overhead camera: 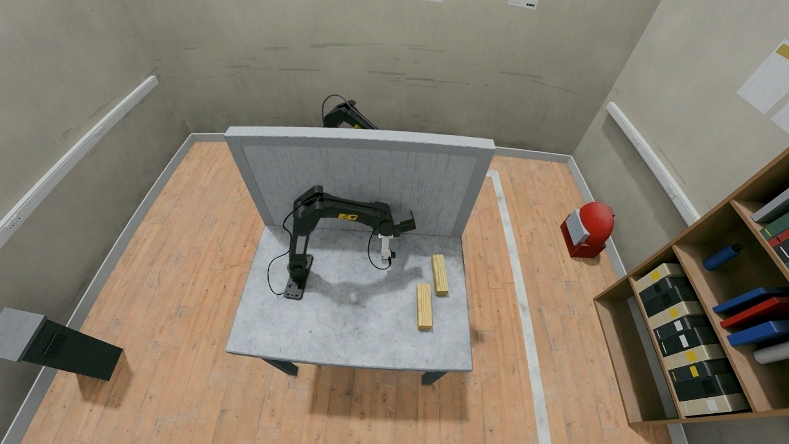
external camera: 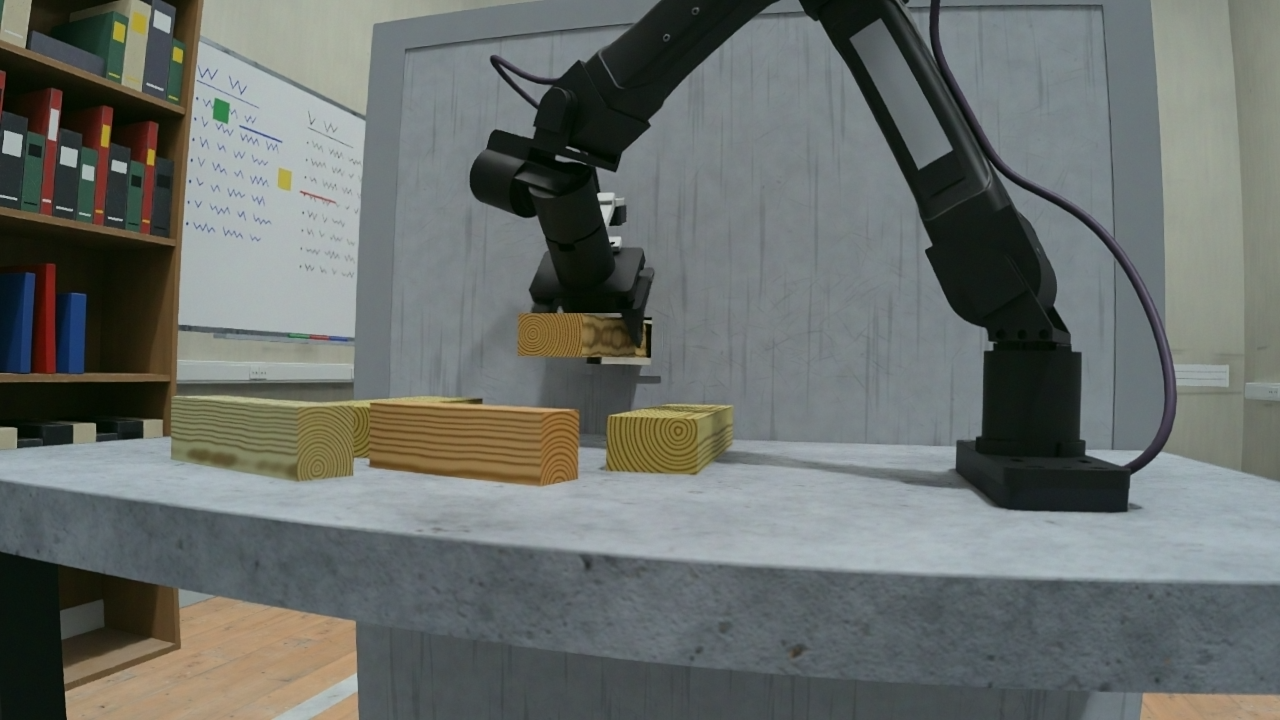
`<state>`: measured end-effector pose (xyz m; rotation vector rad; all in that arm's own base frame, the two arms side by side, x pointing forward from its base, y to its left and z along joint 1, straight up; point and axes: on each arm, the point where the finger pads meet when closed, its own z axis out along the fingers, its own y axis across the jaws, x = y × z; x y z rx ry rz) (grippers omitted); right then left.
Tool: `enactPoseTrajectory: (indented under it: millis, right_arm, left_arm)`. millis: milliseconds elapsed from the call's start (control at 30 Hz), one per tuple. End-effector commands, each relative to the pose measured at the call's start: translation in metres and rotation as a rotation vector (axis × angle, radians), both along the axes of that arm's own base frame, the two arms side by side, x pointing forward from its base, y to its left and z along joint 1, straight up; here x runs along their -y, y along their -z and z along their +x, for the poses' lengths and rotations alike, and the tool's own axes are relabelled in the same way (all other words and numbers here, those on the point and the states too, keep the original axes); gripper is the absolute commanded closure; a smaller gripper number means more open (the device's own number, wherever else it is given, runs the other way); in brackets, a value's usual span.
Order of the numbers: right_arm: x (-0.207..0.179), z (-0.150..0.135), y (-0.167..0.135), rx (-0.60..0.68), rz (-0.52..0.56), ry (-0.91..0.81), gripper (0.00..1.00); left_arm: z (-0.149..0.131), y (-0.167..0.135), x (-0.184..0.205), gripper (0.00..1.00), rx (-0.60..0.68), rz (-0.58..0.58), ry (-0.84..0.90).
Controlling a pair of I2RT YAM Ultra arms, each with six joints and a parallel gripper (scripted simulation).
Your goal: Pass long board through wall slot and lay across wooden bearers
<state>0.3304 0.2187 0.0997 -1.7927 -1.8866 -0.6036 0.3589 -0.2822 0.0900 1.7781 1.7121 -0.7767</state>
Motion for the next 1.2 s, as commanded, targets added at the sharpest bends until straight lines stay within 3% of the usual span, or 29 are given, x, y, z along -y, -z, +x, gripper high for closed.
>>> enactPoseTrajectory:
  millis: [0,433,467,667,1167]
  right_arm:
    - [-0.018,0.016,-0.046,0.093,0.142,-0.011,1.00]
    - [-0.018,0.016,-0.046,0.093,0.142,-0.011,1.00]
    - [-0.018,0.016,-0.046,0.093,0.142,-0.011,0.25]
    - [-0.015,0.009,-0.025,0.029,0.122,-0.007,0.25]
    - [-0.006,0.005,-0.044,0.039,0.120,-0.016,0.25]
  left_arm:
    - [0.002,-0.009,-0.008,1.00,0.005,-0.016,-0.014]
    - [0.002,-0.009,-0.009,1.00,0.003,-0.016,-0.016]
    - [0.002,-0.009,-0.009,1.00,0.003,-0.016,-0.016]
    - [0.014,-0.027,0.002,1.00,0.068,-0.043,-0.004]
    - [0.014,-0.027,0.002,1.00,0.068,-0.043,-0.004]
